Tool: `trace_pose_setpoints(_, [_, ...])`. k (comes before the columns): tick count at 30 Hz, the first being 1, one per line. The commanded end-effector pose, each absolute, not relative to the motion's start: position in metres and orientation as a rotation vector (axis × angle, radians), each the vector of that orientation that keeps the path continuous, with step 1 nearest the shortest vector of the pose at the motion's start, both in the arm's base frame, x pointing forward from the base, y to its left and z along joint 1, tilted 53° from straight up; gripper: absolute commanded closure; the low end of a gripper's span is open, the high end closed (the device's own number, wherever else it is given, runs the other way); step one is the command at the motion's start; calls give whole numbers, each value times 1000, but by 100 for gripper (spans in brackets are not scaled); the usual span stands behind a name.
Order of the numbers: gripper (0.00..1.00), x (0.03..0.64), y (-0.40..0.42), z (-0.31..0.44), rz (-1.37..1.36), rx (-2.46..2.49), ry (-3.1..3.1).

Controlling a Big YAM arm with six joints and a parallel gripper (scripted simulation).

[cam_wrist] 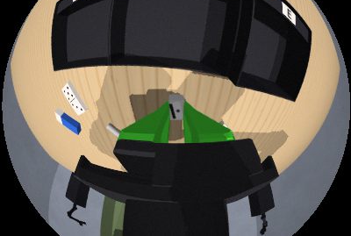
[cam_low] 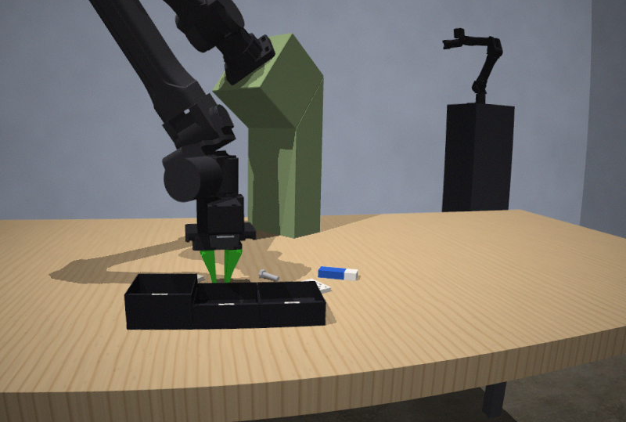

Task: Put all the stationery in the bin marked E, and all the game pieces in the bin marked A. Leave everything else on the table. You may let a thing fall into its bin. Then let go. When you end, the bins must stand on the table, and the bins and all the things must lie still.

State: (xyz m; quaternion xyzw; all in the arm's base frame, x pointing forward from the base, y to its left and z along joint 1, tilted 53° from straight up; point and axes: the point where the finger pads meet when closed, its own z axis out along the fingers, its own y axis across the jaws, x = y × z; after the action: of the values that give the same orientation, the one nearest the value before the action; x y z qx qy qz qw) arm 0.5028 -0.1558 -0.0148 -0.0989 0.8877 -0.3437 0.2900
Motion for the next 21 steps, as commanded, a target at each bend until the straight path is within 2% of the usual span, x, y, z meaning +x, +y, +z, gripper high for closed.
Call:
trace_pose_setpoints(1, [89, 498, -162, -8, -924, -261, 2371])
trace_pose_setpoints(16, [89, 496, -162, -10, -924, -264, 2376])
trace_pose_setpoints(21, [89, 486, -138, -1, -905, -276, 2368])
